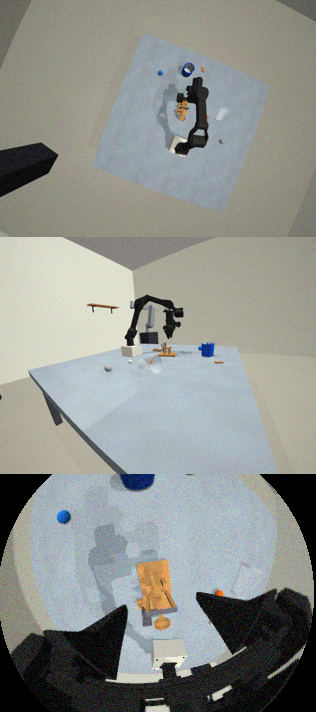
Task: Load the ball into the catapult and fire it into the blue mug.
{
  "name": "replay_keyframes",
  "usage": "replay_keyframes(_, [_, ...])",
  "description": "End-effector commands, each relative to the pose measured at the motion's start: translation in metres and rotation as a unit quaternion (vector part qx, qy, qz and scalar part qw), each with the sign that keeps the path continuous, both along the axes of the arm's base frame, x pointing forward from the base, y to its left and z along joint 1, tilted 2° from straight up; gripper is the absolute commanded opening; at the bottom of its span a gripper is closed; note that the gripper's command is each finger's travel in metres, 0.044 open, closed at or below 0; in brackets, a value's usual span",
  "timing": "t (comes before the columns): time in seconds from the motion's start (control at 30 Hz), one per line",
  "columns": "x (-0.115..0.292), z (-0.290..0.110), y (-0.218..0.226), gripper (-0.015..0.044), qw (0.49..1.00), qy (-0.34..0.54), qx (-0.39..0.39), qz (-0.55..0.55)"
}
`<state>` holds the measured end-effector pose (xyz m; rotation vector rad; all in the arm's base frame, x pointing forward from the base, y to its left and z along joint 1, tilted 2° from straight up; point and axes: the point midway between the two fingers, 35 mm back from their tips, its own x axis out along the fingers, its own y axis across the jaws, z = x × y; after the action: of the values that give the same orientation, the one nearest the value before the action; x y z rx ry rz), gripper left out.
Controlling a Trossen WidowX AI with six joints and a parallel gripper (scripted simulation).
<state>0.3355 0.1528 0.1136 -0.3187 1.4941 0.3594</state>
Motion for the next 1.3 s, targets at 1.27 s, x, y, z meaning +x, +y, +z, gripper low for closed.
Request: replay_keyframes(1.27, [0.018,-0.112,-0.239,0.0300,0.993,-0.004,-0.002,-0.121])
